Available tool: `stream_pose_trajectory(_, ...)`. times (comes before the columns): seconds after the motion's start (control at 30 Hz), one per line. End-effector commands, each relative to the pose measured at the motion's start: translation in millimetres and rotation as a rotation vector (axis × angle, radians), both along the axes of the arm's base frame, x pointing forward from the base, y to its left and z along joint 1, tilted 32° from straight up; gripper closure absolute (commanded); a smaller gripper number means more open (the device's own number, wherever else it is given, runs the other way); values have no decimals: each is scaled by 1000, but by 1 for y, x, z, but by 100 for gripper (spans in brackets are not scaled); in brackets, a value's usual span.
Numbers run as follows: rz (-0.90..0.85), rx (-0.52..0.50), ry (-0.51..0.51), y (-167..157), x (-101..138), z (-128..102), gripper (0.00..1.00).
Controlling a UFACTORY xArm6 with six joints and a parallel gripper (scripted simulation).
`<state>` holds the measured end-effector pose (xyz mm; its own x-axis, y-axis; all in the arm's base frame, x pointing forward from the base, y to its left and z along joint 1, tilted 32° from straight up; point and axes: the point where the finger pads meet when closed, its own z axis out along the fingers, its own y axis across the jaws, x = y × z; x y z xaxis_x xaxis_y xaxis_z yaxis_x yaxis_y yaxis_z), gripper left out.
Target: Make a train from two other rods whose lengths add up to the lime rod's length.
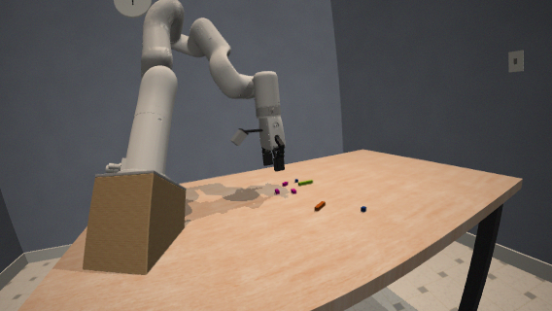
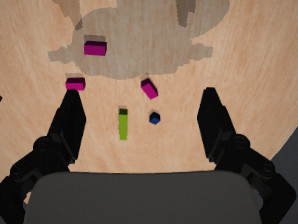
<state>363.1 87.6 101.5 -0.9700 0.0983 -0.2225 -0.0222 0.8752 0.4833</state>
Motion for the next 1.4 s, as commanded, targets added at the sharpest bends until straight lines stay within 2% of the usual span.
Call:
stream_pose_trajectory(0.0,-1,0,-3,0,1,1,0)
stream_pose_trajectory(1.07,-4,0,-1,-1,1,1,0)
stream_pose_trajectory(1.17,-140,28,79,-34,18,-13,0)
stream_pose_trajectory(1.37,-296,67,168,-74,33,-32,0)
